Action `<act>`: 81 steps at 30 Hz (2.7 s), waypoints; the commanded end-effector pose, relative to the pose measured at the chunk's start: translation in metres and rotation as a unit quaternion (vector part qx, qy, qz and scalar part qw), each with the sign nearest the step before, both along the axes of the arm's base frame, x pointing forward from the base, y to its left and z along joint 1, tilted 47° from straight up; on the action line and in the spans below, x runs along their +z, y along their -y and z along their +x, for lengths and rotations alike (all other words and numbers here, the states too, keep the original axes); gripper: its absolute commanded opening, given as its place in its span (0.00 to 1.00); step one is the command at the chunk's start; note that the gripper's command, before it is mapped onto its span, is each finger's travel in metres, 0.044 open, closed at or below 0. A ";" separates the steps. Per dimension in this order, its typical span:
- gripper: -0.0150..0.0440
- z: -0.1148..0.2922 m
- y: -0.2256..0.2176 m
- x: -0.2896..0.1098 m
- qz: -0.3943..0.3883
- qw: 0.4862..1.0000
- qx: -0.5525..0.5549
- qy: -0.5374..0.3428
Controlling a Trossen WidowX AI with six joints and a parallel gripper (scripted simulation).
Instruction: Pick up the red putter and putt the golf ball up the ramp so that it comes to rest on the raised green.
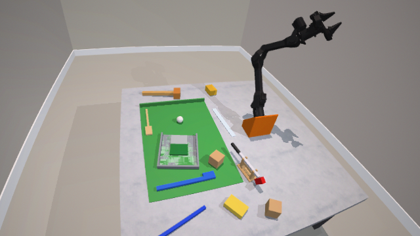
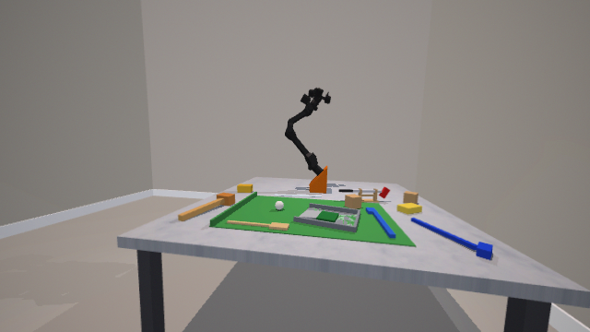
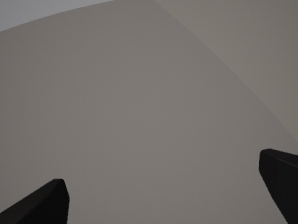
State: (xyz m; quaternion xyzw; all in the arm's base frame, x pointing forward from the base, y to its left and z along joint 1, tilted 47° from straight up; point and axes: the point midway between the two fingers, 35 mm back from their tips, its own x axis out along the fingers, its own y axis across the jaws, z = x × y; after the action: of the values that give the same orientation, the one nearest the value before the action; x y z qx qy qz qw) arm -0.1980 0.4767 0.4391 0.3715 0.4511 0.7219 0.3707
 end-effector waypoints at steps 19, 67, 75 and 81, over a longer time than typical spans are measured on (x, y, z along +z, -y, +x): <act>1.00 0.215 -0.070 -0.207 -0.203 0.892 -0.215 0.341; 1.00 0.441 0.413 -0.540 -0.627 0.469 0.414 0.465; 1.00 0.440 0.413 -0.547 -0.627 0.469 0.414 0.465; 1.00 0.438 0.426 -0.560 -0.627 0.468 0.414 0.465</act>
State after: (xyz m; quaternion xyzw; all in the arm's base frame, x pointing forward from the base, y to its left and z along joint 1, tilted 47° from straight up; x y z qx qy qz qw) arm 0.2412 0.0552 -0.1166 -0.5776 0.6464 0.3811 0.3215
